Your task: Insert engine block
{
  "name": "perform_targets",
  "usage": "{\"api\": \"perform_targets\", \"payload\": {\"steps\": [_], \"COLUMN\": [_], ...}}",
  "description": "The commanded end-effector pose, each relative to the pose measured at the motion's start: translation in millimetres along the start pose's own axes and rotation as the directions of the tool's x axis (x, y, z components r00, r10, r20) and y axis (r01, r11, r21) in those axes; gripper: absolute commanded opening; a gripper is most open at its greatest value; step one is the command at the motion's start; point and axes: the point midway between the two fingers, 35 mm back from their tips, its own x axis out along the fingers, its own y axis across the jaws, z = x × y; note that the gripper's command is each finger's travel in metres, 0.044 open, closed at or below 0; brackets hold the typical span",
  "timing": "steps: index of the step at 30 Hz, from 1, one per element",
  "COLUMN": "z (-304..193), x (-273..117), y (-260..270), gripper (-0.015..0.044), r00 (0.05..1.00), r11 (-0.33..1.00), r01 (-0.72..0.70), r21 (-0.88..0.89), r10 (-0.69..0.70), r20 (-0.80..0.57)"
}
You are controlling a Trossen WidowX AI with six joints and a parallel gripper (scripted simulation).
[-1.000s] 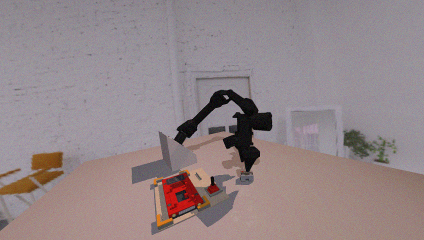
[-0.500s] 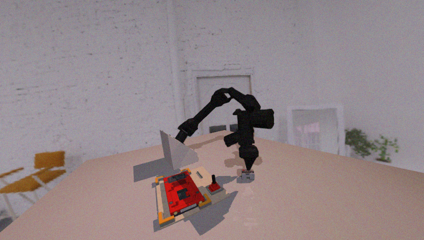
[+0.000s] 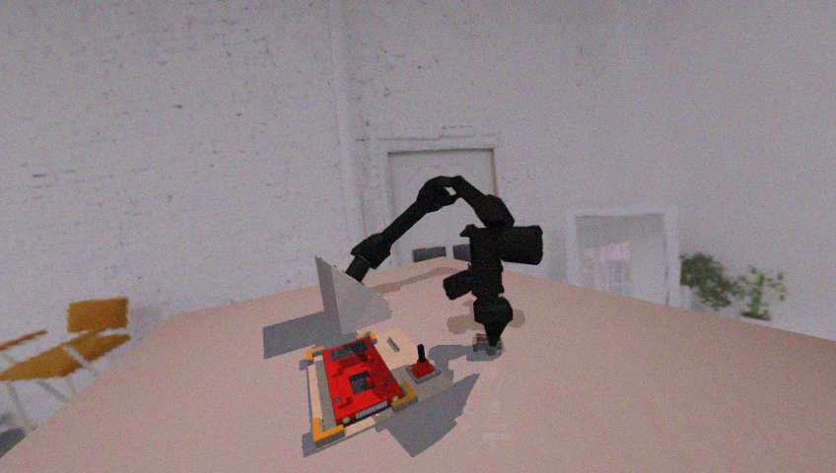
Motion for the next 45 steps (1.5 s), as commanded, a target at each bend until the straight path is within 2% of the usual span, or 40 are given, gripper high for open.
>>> {"api": "perform_targets", "payload": {"steps": [1,11,22,29,33,45], "z": [2.7,2.9,2.9,2.9,2.8,0.9], "x": [9.0,22.4,22.4,22.4,20.6,-10.1], "y": [-0.3,-0.7,-0.7,-0.7,-0.4,3.6], "gripper": [0.044,0.044,0.0151,0.0105,0.0,0.0], "r00": [1.0,1.0,1.0,1.0,1.0,1.0], "r11": [1.0,1.0,1.0,1.0,1.0,1.0], "r01": [0.008,0.009,0.009,0.009,0.008,0.003], "r21": [0.01,0.01,0.01,0.01,0.009,-0.003], "r10": [-0.008,-0.009,-0.009,-0.009,-0.008,-0.003], "r20": [0.005,0.005,0.005,0.005,0.006,0.014]}}
